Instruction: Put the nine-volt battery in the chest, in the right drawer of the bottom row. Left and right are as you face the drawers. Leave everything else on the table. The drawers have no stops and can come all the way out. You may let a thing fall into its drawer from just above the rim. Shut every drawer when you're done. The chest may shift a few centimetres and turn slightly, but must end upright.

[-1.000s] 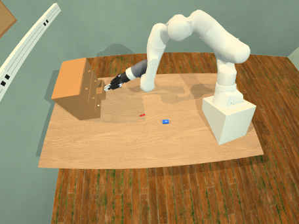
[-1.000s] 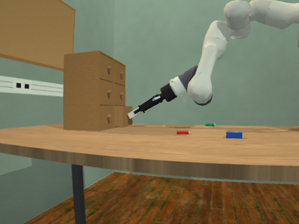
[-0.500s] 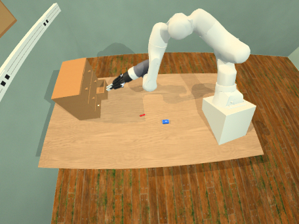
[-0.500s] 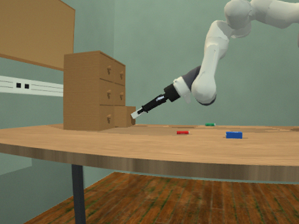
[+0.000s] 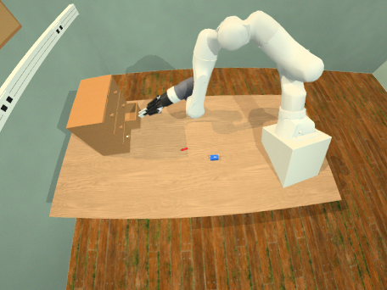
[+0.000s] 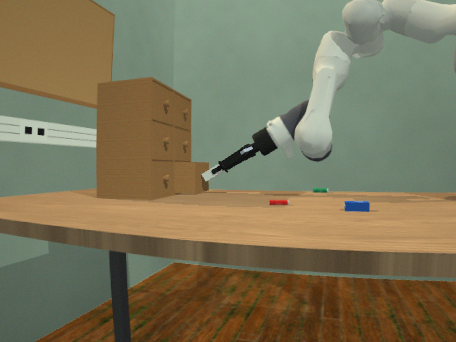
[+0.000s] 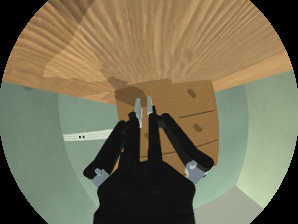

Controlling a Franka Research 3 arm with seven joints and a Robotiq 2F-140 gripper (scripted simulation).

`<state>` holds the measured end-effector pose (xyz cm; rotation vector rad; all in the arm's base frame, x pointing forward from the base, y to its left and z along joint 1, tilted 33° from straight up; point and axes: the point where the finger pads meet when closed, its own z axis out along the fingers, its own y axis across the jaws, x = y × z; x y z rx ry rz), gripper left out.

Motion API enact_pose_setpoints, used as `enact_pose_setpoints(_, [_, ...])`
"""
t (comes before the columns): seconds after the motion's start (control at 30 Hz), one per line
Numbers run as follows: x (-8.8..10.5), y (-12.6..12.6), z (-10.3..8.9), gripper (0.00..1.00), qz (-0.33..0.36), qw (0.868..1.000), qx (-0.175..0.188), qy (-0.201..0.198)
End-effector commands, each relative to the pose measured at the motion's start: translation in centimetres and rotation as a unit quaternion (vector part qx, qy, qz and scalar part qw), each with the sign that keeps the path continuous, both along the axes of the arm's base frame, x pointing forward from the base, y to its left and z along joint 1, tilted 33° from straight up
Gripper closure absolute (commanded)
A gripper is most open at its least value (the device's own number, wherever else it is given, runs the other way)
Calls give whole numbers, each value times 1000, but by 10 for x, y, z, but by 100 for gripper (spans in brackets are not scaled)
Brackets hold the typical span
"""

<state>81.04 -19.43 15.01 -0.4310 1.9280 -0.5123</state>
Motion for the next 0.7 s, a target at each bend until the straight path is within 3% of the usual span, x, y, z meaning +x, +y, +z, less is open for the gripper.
enact_pose_setpoints(0.0, [-1, 1, 0, 83, 3, 1000, -4, 1])
enact_pose_setpoints(0.67, [-2, 1, 0, 81, 3, 1000, -4, 1])
